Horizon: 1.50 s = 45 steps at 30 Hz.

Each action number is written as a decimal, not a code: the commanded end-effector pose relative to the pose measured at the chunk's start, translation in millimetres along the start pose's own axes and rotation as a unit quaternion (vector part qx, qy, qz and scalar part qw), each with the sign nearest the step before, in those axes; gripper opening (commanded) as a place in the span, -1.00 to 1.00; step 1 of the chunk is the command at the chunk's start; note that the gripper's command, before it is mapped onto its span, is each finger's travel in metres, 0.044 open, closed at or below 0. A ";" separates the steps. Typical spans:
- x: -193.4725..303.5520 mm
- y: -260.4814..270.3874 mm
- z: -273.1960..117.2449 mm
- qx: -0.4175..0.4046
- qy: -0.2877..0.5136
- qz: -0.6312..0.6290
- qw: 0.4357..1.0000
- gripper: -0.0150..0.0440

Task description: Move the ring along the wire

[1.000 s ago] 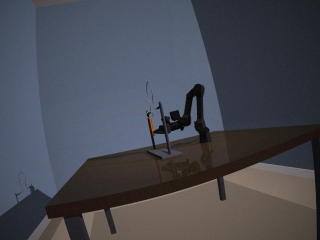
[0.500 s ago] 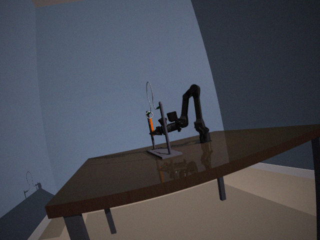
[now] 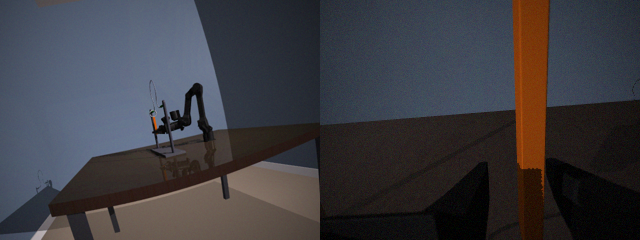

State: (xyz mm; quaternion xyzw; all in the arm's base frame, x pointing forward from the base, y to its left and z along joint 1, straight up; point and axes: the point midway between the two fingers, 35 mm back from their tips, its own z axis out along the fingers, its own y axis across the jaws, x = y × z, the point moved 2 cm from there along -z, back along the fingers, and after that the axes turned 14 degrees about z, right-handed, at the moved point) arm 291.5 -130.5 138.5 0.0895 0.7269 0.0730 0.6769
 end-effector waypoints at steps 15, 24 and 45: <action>0.0 0.0 0.0 0.000 0.000 0.000 1.000 -0.80; -1.0 -0.1 0.0 0.000 0.000 0.000 1.000 -1.00; -14.2 -0.4 -1.0 0.000 0.000 0.000 1.000 -1.00</action>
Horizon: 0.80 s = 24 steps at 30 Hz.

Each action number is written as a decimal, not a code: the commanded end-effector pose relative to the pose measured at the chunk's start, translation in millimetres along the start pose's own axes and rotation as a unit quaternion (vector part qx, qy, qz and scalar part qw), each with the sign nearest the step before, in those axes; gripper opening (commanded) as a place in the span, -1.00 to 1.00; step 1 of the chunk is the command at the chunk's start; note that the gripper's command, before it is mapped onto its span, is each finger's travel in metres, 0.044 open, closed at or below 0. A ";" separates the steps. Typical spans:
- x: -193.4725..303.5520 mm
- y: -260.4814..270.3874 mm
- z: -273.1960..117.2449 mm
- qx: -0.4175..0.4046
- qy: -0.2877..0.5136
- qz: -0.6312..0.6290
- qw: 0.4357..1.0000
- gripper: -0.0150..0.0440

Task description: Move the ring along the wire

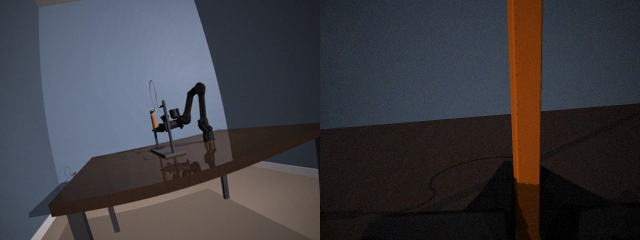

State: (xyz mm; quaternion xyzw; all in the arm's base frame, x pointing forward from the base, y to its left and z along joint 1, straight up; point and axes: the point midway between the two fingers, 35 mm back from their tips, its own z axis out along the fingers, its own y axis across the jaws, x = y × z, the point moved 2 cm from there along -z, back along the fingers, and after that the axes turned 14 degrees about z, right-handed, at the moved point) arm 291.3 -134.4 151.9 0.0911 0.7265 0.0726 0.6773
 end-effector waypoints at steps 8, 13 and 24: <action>0.1 1.7 0.1 -0.002 0.000 -0.001 1.000 -1.00; 1.3 6.6 0.1 -0.002 0.000 0.000 1.000 -1.00; 3.9 17.4 0.3 -0.003 0.000 0.001 1.000 -1.00</action>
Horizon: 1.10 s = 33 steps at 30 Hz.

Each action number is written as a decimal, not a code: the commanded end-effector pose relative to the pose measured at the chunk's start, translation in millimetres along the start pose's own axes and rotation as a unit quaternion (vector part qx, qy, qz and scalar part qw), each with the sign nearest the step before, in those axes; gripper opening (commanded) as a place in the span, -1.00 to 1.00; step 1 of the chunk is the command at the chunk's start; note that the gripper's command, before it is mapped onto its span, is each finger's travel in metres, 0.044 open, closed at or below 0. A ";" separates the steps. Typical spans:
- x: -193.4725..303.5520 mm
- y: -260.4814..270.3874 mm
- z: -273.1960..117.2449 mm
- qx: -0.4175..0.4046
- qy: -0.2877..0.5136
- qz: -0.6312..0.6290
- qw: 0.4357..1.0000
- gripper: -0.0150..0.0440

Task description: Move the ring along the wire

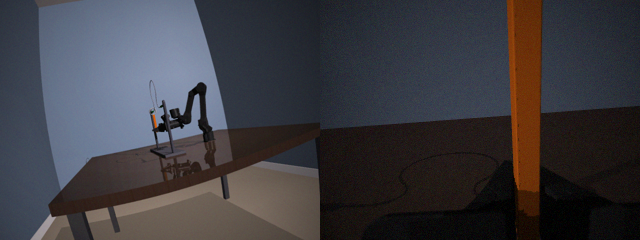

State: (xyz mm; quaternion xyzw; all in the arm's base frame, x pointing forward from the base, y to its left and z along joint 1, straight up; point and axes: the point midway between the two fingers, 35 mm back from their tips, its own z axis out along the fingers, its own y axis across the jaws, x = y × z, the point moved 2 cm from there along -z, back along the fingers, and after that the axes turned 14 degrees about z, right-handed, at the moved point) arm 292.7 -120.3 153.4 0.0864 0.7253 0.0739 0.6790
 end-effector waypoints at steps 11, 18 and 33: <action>5.0 15.1 -0.6 0.000 0.001 0.008 1.000 -1.00; 7.2 24.3 -0.4 -0.002 0.000 0.019 1.000 -1.00; 12.5 54.5 -0.1 -0.009 0.000 0.086 0.996 -1.00</action>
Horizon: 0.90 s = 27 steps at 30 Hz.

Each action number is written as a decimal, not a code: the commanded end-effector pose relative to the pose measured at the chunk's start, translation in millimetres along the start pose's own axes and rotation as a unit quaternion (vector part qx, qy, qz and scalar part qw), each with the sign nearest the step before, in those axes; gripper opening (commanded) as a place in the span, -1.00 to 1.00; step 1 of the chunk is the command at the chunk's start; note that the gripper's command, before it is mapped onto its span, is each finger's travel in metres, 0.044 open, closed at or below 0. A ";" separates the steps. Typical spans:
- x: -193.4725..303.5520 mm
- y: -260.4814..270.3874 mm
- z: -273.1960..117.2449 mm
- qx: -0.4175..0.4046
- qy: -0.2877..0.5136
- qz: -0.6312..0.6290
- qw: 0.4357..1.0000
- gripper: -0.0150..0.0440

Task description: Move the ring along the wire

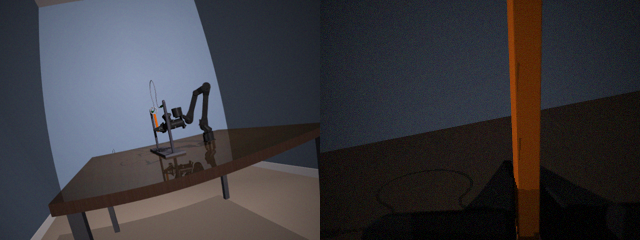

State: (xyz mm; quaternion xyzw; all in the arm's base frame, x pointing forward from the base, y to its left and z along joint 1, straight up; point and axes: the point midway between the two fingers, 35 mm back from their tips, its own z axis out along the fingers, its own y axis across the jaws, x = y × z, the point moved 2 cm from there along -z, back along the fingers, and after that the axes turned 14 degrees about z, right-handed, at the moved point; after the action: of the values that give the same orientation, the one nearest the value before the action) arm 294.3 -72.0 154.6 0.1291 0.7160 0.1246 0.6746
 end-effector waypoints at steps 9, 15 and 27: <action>7.5 33.0 -0.6 -0.007 0.002 0.095 0.995 -1.00; 7.2 54.3 -1.0 -0.013 0.003 0.158 0.987 -1.00; -2.5 85.4 -16.1 -0.023 0.067 0.255 0.964 -1.00</action>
State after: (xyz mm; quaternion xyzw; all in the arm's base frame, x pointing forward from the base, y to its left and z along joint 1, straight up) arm 283.9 -0.2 178.8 0.2722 0.6991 0.2943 0.5921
